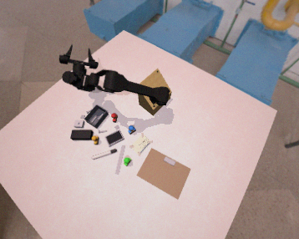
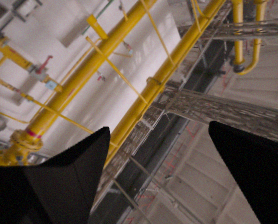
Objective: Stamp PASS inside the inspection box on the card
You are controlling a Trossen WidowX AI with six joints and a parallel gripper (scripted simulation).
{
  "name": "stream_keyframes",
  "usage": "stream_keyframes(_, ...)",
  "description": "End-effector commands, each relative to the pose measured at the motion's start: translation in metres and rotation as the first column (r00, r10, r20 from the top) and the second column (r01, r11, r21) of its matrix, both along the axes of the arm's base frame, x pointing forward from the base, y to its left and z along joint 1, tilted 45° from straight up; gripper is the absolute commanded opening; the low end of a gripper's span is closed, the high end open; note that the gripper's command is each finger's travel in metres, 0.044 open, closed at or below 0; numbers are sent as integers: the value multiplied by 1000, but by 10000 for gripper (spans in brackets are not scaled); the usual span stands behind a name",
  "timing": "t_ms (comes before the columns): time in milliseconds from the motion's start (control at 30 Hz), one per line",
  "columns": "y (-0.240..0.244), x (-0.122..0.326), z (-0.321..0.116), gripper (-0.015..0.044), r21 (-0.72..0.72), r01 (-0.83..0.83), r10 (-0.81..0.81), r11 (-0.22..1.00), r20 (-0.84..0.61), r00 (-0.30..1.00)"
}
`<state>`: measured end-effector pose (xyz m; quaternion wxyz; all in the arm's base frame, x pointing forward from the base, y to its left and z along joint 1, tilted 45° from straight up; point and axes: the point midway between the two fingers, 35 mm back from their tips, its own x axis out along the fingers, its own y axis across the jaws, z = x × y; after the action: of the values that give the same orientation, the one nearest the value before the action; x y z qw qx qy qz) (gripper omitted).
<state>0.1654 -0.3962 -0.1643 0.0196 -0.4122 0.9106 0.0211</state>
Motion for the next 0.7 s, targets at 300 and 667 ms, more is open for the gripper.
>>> stream_keyframes(300,-6,111,14,225,16,-362,333,932,353,874)
stream_keyframes(667,72,229,34,225,133,-607,271,784,806,527)
